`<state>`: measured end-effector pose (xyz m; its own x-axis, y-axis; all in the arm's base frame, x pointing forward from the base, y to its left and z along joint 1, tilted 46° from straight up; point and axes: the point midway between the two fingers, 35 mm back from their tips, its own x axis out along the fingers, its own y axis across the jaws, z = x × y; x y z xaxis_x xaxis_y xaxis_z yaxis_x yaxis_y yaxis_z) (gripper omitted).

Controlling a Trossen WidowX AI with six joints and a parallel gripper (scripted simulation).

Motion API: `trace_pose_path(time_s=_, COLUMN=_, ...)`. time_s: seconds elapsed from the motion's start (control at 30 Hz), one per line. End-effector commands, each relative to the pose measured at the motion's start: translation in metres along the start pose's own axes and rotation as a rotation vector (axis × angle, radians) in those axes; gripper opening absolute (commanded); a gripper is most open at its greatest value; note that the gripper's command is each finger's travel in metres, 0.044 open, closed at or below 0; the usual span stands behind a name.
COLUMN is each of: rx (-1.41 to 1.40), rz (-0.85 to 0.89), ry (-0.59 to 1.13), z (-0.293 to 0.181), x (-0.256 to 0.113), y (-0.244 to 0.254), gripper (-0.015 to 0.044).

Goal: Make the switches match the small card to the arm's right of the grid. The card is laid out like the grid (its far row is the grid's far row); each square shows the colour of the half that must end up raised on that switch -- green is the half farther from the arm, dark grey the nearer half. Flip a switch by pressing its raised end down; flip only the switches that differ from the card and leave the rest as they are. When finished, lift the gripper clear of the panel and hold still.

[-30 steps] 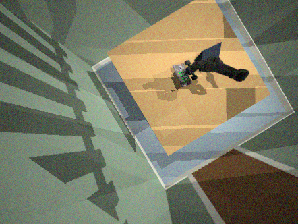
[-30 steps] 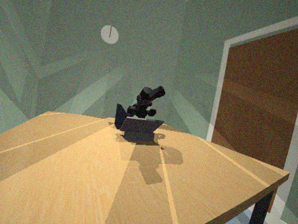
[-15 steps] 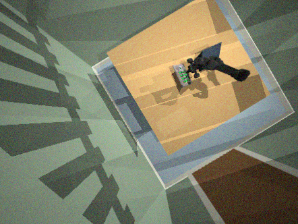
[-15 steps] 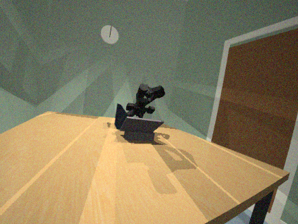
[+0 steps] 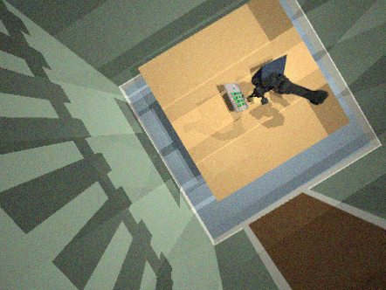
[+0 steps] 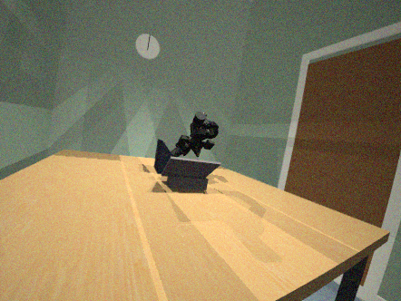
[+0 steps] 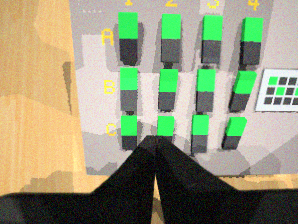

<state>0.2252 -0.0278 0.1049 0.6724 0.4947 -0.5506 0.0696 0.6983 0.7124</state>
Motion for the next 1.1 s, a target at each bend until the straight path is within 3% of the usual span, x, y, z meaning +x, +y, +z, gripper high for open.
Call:
trace_pose_path(time_s=0.0, rx=0.013, rz=0.0, ry=0.007, z=-0.017, x=0.001, y=0.014, gripper=0.0)
trace_pose_path(time_s=0.13, rx=0.013, rz=0.001, ry=0.007, z=-0.02, x=0.002, y=0.017, gripper=0.0)
trace_pose_path(time_s=0.3, rx=0.012, rz=0.002, ry=0.03, z=-0.019, x=0.035, y=0.018, gripper=0.0)
trace_pose_path(time_s=1.07, rx=0.012, rz=0.004, ry=0.029, z=-0.019, x=0.06, y=0.018, gripper=0.0)
